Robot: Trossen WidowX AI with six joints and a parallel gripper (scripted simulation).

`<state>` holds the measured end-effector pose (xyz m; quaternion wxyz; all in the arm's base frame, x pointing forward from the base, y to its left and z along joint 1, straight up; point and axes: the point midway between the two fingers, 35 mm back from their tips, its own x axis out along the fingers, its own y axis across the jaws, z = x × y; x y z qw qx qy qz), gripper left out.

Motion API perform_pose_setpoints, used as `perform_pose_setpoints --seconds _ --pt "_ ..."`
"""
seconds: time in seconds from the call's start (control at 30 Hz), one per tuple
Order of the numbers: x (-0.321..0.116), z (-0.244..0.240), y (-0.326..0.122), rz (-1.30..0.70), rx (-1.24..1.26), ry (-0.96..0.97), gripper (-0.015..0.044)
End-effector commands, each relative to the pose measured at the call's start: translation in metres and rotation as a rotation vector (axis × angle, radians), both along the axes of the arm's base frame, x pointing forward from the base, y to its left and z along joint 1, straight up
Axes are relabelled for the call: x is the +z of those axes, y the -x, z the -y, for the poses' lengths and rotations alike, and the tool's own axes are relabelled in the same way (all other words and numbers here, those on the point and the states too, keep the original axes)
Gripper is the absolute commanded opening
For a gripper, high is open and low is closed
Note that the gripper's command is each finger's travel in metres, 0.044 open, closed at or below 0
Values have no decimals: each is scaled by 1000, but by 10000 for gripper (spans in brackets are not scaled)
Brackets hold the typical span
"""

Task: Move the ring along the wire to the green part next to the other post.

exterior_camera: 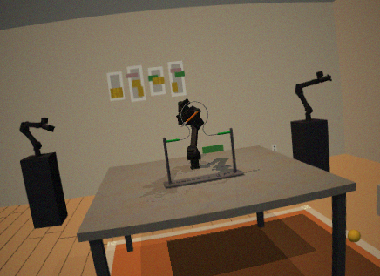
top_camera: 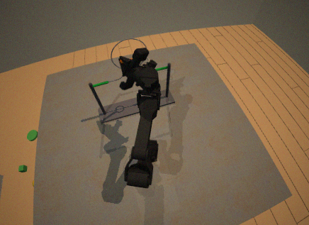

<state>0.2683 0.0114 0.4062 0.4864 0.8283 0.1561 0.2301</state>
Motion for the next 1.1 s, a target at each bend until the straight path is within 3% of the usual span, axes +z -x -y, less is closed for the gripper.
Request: perform_pose_setpoints --seconds 0.0,1.07 --pt "1 0 1 5 1 47 -150" --pt "-11 -4 0 1 7 466 -150"
